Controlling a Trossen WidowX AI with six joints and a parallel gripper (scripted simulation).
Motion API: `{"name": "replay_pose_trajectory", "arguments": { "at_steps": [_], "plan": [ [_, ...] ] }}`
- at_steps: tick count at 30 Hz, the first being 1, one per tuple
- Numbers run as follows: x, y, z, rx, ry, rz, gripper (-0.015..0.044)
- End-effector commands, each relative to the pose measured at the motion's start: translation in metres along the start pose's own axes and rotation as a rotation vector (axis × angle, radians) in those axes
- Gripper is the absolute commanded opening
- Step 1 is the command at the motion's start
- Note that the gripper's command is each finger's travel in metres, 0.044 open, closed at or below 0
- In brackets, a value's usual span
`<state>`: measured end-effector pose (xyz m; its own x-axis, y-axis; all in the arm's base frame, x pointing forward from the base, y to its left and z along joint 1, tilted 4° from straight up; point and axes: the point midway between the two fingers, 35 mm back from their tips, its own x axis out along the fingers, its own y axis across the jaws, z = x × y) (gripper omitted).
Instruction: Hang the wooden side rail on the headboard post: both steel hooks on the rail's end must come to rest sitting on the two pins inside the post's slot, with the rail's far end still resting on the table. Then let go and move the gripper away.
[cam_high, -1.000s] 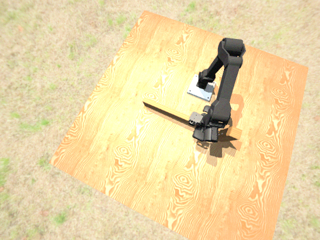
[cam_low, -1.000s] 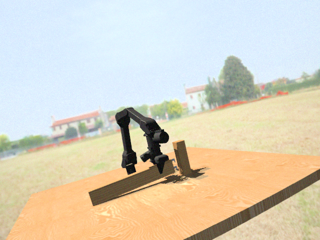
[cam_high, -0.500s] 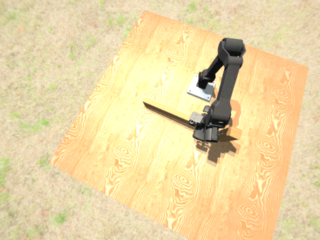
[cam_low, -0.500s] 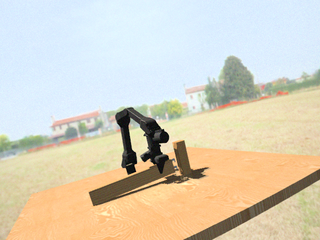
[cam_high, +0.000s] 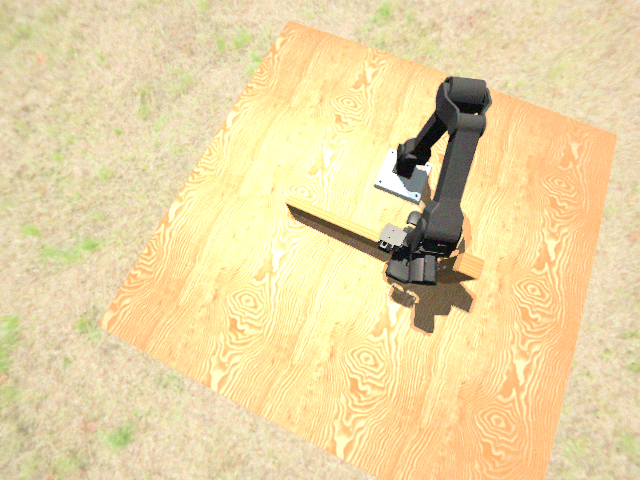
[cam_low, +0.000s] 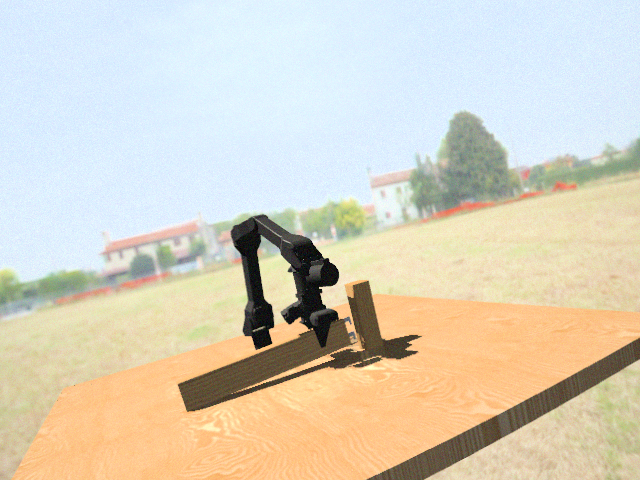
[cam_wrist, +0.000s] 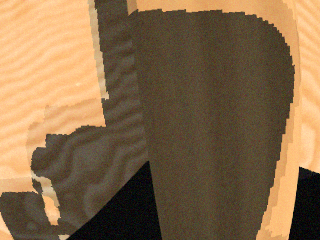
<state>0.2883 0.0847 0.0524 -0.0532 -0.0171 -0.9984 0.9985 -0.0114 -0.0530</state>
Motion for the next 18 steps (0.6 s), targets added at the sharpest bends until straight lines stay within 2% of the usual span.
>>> {"name": "replay_pose_trajectory", "arguments": {
  "at_steps": [1, 18],
  "plan": [
    [-0.0023, 0.0017, -0.0021, 0.004, 0.005, 0.006, 0.0000],
    [-0.0023, 0.0020, -0.0040, 0.004, 0.005, 0.006, 0.0000]
  ]
}}
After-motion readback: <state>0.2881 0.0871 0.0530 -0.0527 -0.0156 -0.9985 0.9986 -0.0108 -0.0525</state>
